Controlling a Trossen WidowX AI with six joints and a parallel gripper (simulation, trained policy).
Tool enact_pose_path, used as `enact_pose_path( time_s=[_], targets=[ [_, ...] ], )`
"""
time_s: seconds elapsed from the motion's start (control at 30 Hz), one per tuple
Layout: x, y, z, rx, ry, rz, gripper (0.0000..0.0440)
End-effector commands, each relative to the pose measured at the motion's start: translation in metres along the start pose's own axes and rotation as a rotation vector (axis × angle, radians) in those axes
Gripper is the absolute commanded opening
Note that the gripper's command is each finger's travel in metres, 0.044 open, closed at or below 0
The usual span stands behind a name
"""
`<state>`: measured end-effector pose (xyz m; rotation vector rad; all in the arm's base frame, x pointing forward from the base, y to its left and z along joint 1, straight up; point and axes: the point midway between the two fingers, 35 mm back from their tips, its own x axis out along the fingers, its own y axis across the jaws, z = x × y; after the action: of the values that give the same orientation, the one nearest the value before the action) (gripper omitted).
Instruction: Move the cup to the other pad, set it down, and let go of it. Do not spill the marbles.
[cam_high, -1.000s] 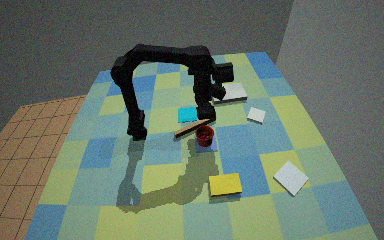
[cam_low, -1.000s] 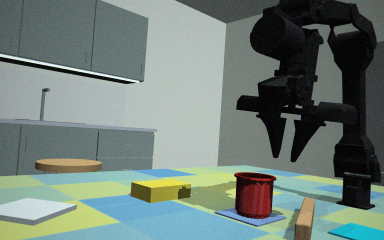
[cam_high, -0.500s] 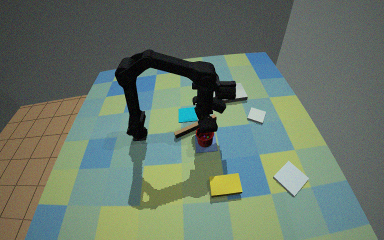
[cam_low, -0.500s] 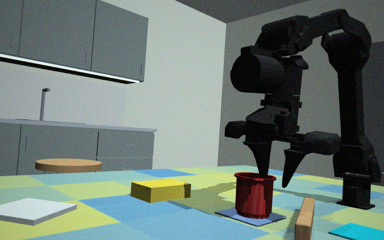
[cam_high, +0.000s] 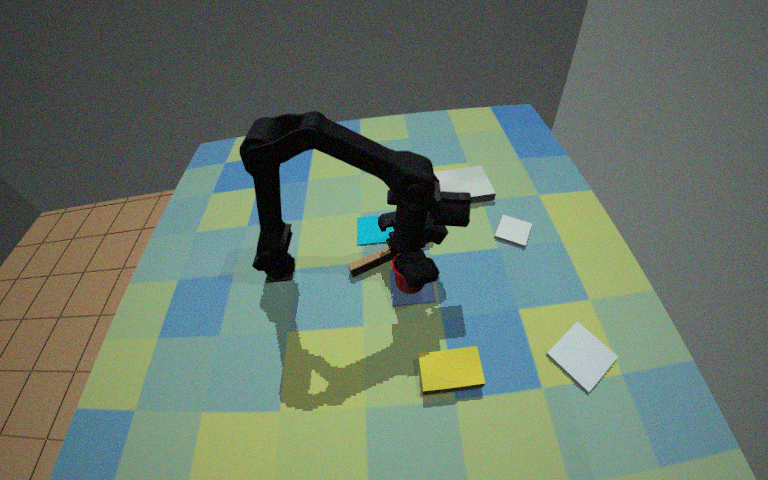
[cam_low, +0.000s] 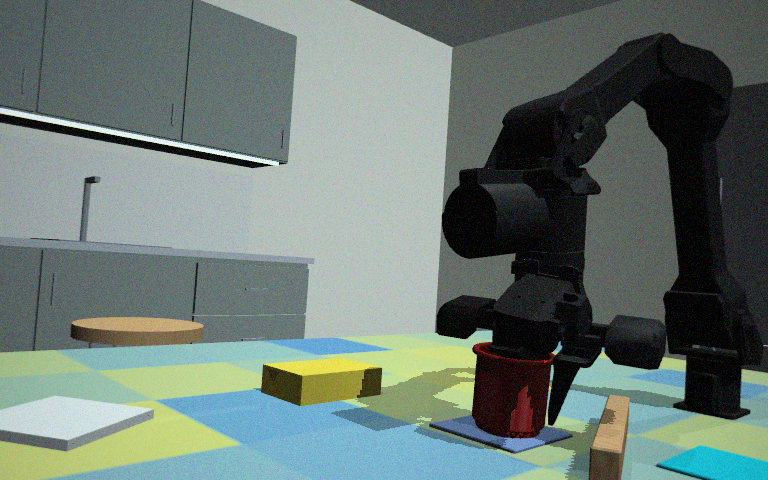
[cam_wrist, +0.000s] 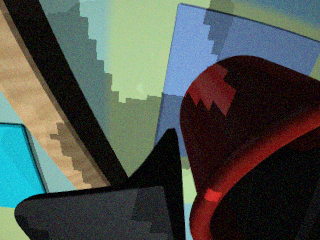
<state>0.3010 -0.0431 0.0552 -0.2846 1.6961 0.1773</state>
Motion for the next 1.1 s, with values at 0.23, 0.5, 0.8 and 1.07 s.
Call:
enact_pose_path(
  time_s=[0.23, 0.5, 0.8, 1.07],
  targets=[
    [-0.001, 0.001, -0.006, -0.154, 0.011, 0.022, 0.0],
    [-0.021, 0.004, -0.011, -0.238, -0.009, 0.023, 0.0],
    [-0.049, 0.014, -0.017, -0.298, -0.039, 0.013, 0.0],
    [-0.066, 0.031, -0.016, -0.348, -0.072, -0.002, 0.0]
  ],
)
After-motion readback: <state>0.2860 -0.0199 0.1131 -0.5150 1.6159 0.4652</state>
